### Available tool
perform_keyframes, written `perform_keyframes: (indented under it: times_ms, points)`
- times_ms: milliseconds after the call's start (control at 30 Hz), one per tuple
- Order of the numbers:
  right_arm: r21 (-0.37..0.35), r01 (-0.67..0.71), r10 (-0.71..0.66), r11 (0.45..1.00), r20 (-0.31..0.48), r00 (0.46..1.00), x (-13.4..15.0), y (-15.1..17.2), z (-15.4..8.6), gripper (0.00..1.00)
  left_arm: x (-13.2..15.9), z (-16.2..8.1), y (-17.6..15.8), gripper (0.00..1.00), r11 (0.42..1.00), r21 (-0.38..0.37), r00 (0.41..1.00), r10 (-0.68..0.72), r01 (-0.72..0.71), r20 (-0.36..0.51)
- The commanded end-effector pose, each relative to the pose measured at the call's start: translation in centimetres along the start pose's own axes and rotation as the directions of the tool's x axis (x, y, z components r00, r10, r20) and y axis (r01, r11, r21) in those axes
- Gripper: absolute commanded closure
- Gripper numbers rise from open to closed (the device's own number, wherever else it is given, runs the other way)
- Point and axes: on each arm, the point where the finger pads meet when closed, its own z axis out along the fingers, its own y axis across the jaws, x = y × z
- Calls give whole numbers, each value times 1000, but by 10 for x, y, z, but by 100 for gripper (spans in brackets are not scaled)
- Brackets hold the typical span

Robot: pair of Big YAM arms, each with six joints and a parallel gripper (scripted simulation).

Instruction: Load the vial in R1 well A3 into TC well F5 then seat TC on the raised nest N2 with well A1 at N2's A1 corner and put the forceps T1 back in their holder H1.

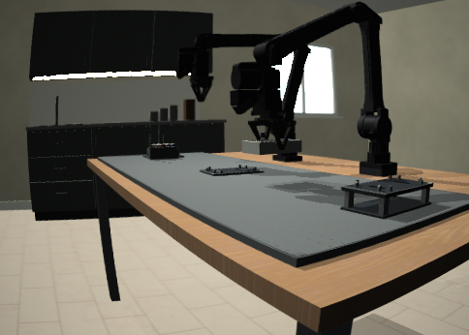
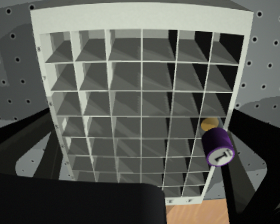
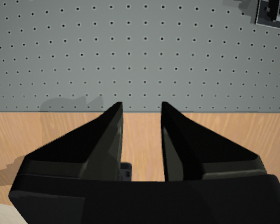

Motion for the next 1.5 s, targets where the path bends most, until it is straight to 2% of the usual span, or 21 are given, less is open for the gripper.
perform_keyframes:
  times_ms: [0, 633, 1067, 1467]
  points:
    - [-9, -13, 13, 1000, -27, 1000, 1, 0, 8, 76, -13, -21, 10, 100, 1000, 2, 997, 9, -9, 71]
    - [-9, -13, 13, 1000, -27, 1000, 1, 0, 8, 76, -12, -21, 36, 100, 1000, -1, 998, 9, -9, 70]
    - [-9, -13, 13, 1000, -27, 1000, 1, 0, 8, 76, -27, -35, 59, 100, 1000, -8, 994, 9, -9, 106]
    - [-9, -13, 13, 1000, -27, 1000, 1, 0, 8, 76, -27, -35, 77, 100, 1000, -11, 995, 9, -8, 101]
